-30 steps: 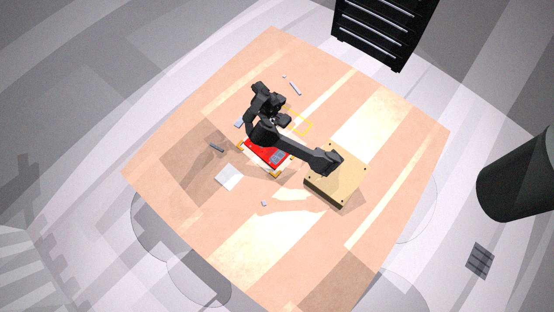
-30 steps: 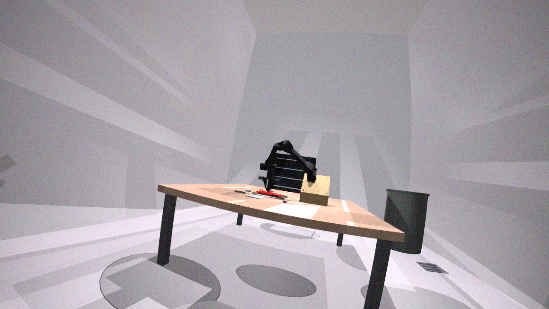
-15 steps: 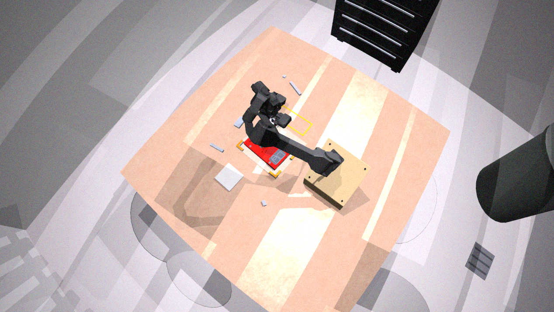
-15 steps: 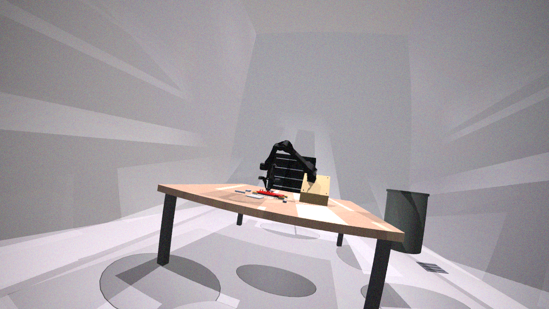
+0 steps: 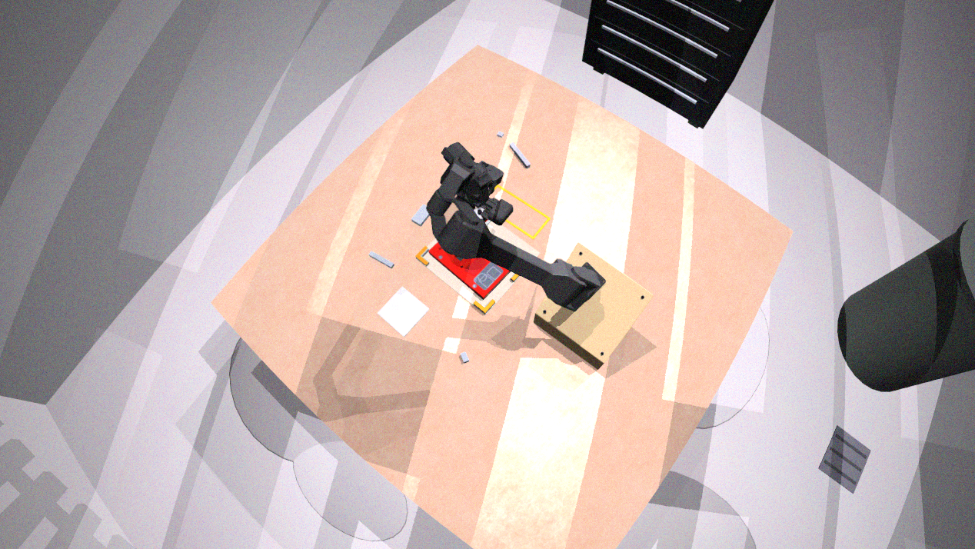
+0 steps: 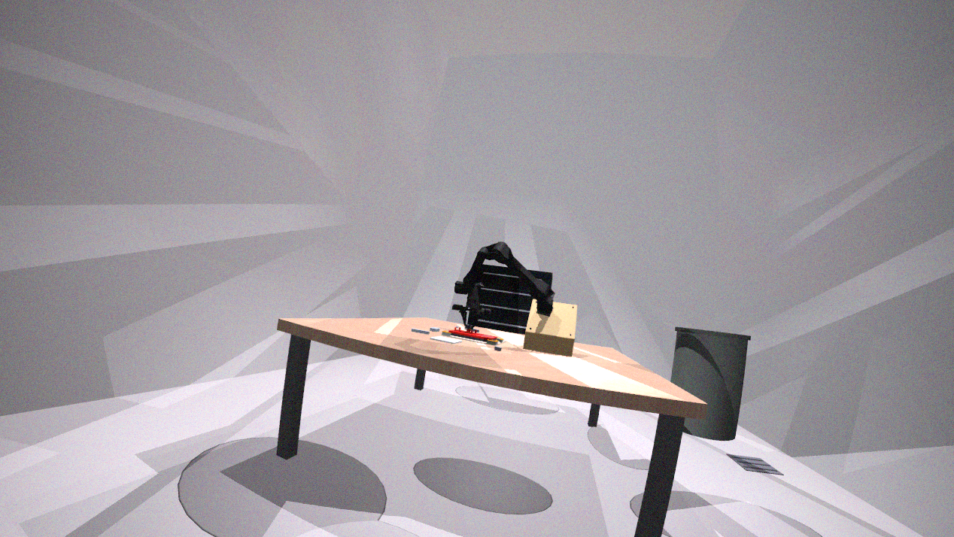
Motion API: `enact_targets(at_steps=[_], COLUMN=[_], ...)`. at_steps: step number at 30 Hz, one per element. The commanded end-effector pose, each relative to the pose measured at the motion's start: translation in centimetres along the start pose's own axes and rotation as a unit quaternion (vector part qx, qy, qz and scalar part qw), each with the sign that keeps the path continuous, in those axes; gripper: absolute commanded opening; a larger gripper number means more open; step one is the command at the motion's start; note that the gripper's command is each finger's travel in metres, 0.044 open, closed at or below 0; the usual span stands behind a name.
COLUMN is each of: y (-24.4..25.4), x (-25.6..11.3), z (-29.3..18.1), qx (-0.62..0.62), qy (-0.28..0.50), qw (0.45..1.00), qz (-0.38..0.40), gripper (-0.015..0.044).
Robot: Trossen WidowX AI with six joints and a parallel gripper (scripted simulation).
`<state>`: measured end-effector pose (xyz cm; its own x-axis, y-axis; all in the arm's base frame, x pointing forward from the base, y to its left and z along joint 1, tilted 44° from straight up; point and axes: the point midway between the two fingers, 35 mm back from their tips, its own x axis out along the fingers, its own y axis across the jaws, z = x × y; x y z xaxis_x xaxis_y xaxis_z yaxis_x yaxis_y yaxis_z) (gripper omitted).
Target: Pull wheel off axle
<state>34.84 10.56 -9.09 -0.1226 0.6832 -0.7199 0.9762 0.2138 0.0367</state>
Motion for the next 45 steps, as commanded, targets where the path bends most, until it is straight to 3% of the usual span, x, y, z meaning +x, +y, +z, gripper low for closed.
enact_targets(at_steps=[1, 45], y=[0.0, -0.1], x=[-1.2, -2.7], z=[0.2, 0.2], qx=[0.008, 0.009], qy=[-0.001, 0.0], qw=[1.0, 1.0], qz=[0.005, 0.007], gripper=[0.0, 0.0])
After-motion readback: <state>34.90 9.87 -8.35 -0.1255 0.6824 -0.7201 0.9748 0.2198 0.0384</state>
